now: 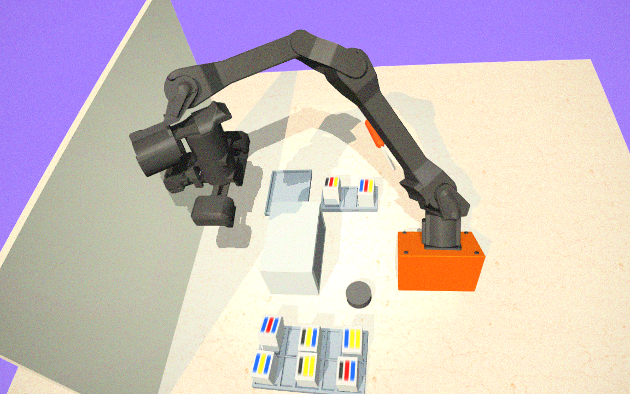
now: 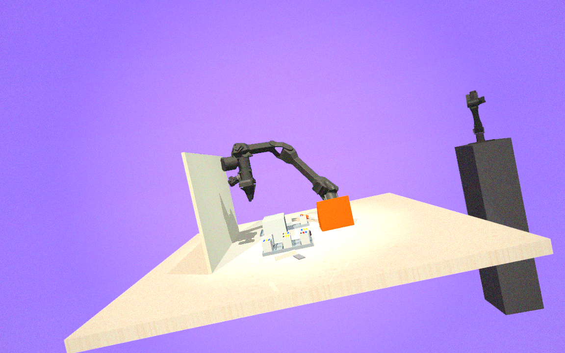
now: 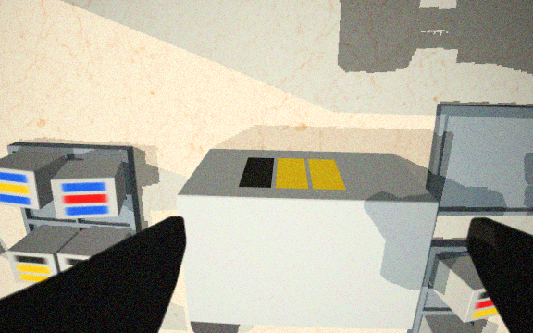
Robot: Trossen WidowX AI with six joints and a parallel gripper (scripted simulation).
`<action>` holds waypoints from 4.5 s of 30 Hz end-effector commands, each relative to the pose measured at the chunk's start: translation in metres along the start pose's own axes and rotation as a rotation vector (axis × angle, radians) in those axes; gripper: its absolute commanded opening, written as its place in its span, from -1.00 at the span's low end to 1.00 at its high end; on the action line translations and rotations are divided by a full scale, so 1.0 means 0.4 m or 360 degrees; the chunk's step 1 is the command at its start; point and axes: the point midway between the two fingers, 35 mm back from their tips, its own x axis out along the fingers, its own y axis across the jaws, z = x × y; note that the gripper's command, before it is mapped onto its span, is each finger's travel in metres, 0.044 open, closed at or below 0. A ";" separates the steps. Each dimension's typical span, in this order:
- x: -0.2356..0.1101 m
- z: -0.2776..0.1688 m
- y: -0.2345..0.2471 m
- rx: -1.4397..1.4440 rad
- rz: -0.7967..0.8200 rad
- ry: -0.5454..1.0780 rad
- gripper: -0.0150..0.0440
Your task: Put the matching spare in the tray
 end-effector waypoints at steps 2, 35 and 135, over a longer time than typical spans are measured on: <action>0.000 0.000 -0.001 0.0009 -0.0007 0.0000 1.00; 0.169 -0.310 0.604 -0.2467 0.0035 0.0025 0.73; 0.367 -0.327 0.603 -0.2461 0.0035 0.0027 -0.49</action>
